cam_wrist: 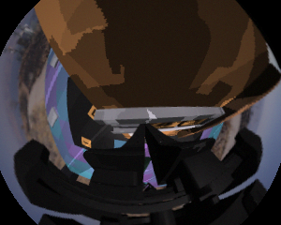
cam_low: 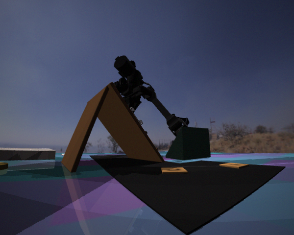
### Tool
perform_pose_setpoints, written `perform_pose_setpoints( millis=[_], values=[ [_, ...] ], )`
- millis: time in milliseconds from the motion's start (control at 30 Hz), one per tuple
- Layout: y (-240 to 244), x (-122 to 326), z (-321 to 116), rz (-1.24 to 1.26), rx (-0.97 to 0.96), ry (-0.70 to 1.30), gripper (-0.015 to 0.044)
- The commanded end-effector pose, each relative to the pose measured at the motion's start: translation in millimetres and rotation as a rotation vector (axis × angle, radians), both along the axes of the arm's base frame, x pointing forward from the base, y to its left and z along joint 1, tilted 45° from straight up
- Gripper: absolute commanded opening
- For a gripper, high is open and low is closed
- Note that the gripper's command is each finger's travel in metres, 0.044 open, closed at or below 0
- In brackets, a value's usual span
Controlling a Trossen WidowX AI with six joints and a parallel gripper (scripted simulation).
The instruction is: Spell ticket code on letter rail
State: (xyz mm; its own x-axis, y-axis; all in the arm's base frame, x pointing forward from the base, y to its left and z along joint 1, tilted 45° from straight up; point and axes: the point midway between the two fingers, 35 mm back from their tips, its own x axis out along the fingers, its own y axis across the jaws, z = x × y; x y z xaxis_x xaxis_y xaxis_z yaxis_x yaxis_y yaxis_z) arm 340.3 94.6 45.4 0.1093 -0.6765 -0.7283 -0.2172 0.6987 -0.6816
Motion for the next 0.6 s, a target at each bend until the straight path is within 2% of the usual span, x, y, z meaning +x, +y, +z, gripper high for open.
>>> perform_pose_setpoints(
  millis=[0,567],
  values=[
    [-0.4,0.1,1.1,0.004,-0.002,0.0,0.0],
    [-4.7,0.5,4.9,0.004,-0.002,0.001,0.0]
  ],
)
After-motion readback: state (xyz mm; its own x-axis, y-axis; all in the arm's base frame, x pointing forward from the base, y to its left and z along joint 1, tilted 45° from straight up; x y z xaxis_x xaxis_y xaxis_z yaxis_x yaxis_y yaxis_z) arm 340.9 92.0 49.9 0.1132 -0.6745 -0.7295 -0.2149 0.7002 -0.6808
